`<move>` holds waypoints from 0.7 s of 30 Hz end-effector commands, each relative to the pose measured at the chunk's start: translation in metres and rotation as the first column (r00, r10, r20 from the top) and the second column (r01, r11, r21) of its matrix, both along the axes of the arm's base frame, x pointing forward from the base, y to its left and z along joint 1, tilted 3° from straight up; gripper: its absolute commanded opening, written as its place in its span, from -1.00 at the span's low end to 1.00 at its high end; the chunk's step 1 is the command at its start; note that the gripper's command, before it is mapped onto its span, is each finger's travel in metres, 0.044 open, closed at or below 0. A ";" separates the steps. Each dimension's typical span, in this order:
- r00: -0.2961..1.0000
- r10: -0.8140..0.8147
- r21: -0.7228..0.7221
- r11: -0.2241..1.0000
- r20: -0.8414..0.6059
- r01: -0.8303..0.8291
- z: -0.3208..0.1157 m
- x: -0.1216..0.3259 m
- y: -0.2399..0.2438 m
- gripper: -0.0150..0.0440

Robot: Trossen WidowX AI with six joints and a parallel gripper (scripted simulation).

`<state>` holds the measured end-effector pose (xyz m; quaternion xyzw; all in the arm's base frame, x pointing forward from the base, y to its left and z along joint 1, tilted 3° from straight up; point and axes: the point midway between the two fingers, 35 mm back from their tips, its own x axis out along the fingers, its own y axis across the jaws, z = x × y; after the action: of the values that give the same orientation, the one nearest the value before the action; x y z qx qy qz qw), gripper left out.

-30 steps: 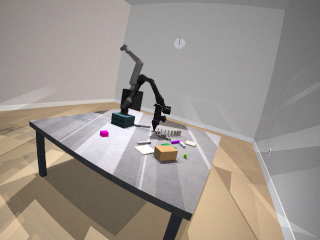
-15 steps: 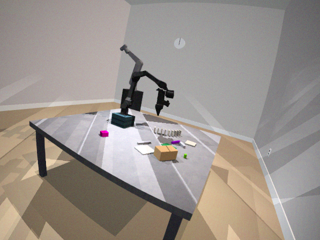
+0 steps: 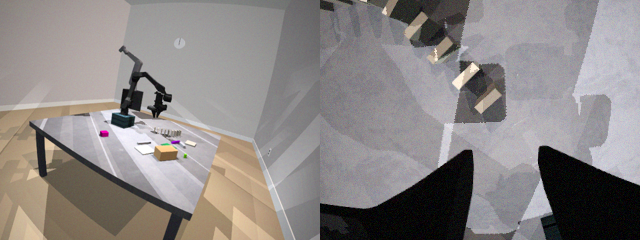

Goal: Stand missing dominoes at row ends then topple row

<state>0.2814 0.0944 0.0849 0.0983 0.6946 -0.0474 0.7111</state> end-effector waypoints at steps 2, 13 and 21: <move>0.800 -0.597 0.000 0.802 -0.052 0.598 -0.028 -0.016 -0.006 -0.33; 0.632 -0.772 -0.008 0.634 -0.068 0.774 -0.038 -0.022 -0.009 -0.49; 0.632 -0.772 -0.008 0.634 -0.068 0.774 -0.038 -0.022 -0.009 -0.49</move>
<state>0.2598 0.0862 0.0483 0.3896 0.6102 -0.3394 0.6006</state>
